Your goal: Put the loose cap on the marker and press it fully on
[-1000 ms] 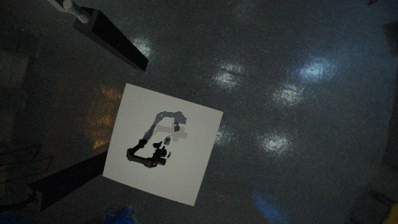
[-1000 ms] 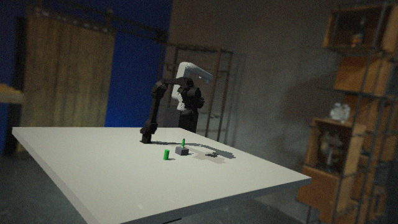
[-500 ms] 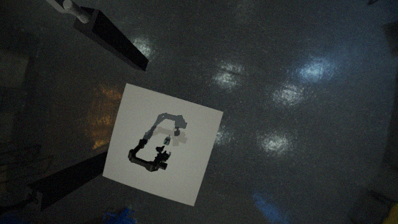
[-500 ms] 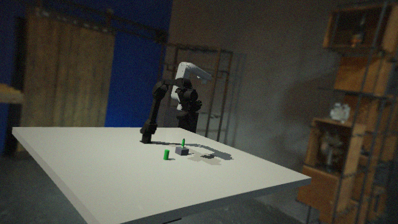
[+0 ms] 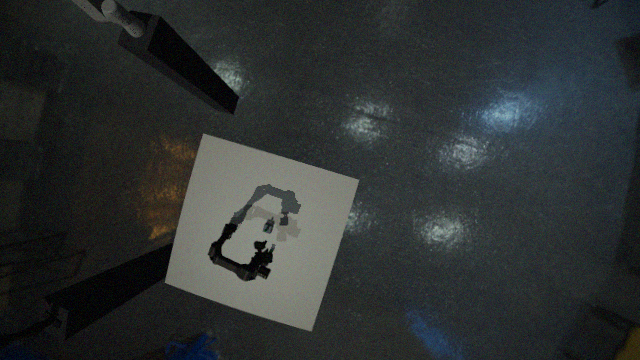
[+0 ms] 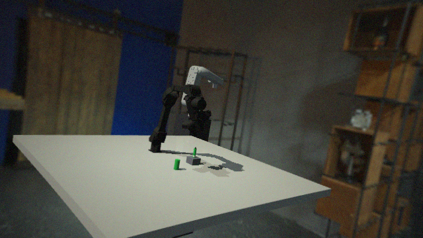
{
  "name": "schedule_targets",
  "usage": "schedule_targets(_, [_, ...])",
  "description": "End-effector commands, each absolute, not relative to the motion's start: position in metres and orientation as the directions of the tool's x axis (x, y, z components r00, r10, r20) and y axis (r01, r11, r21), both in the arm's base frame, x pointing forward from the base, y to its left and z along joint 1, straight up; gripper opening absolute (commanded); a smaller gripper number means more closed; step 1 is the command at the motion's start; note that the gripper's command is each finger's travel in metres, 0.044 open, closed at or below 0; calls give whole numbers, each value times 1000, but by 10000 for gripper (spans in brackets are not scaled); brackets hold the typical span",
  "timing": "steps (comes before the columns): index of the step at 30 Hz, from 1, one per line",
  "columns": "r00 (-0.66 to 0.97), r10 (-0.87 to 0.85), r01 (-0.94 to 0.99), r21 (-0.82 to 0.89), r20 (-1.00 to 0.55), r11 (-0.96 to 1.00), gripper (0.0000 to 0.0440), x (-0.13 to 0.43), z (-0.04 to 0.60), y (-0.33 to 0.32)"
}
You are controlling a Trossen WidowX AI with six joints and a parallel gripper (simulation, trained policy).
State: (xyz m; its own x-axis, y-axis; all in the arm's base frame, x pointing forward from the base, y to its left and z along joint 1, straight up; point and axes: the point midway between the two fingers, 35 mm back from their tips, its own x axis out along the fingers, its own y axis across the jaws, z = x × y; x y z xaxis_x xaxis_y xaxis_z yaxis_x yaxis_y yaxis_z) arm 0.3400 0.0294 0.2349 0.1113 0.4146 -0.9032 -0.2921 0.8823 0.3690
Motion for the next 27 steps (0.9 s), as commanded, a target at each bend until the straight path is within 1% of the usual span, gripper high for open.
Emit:
schedule_targets(1, [111, 389, -279, 347, -915, 895, 326, 343, 231, 19])
schedule_targets(27, [26, 218, -151, 211, -976, 966, 320, 354, 188, -53])
